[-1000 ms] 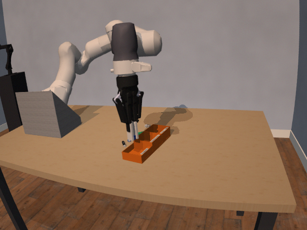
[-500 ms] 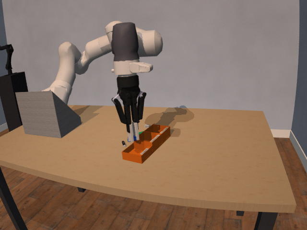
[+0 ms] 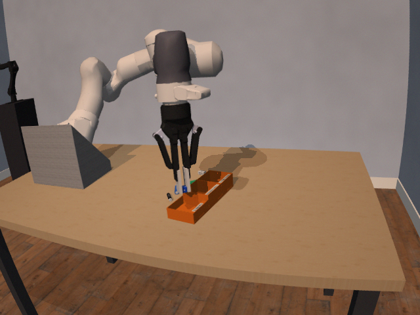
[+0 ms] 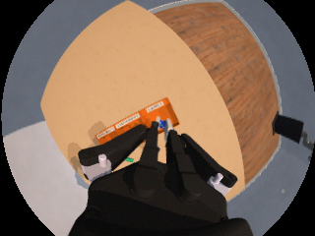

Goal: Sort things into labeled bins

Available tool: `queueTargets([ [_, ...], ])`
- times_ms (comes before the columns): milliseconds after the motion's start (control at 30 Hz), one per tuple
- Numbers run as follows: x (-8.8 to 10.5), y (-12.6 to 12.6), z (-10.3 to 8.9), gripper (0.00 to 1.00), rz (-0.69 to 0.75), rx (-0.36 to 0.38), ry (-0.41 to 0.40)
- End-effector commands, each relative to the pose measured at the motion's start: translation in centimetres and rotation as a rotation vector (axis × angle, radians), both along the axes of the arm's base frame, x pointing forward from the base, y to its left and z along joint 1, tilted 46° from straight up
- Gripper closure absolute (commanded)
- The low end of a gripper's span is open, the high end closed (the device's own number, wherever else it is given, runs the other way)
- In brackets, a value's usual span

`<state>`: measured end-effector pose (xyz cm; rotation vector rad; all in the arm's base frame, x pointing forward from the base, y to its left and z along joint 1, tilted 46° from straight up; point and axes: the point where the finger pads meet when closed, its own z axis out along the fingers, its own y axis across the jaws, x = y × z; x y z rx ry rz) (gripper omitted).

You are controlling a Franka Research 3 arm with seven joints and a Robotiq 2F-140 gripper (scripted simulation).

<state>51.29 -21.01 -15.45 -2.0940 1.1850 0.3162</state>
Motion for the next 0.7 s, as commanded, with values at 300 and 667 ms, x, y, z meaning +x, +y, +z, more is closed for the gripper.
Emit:
queueTargets([
  [300, -0.05, 0.16, -0.02, 0.93, -0.199, 0.042, 0.194],
  [667, 0.02, 0.17, 0.00, 0.93, -0.313, 0.067, 0.303],
])
